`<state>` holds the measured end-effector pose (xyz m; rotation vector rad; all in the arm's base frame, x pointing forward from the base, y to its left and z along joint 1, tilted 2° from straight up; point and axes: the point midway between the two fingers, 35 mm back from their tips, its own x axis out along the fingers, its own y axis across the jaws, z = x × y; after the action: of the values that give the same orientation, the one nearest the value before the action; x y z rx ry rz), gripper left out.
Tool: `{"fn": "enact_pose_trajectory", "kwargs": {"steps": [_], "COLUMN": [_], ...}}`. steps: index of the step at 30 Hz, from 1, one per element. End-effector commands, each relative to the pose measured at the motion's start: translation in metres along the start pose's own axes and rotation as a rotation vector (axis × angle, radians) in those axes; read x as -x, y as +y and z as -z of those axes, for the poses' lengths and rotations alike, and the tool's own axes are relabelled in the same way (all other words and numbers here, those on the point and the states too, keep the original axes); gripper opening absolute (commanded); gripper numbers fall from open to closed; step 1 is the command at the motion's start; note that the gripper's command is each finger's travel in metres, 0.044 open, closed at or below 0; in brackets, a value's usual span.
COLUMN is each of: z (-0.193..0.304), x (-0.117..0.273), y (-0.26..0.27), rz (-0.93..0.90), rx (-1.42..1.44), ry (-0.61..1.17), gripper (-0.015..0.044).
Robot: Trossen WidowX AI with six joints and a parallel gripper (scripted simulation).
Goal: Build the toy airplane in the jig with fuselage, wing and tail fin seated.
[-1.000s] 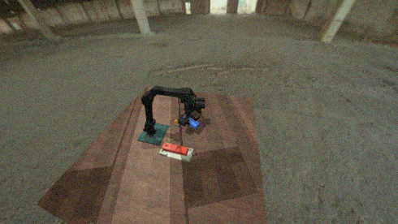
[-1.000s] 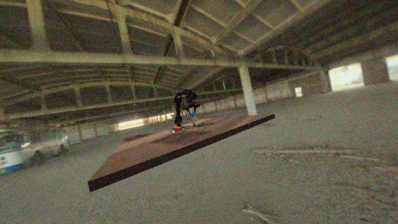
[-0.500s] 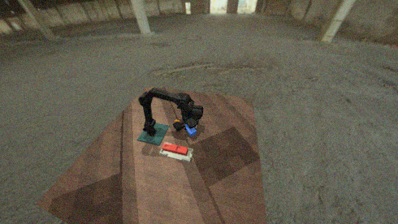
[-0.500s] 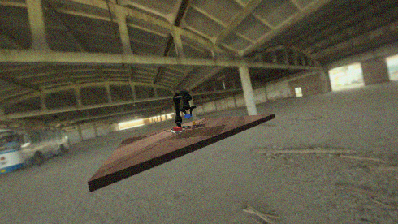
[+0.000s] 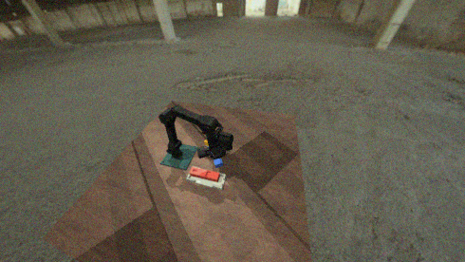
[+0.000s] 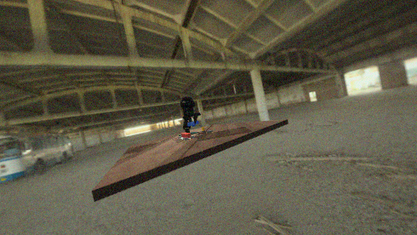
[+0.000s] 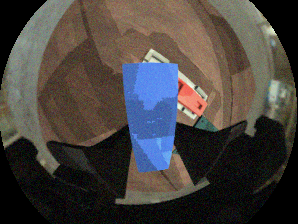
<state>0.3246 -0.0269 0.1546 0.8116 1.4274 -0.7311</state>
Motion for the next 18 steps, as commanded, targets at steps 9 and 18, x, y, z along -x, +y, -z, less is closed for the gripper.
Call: {"fn": "enact_pose_trajectory", "kwargs": {"steps": [9,18], "z": [-0.024,-0.038], "x": [-0.008,-0.013], "y": [-0.032,-0.056], "rz": [0.006,0.008], "rx": [-0.255,-0.437], "ry": [-0.008,-0.010], "gripper": [0.0000,0.0000]}}
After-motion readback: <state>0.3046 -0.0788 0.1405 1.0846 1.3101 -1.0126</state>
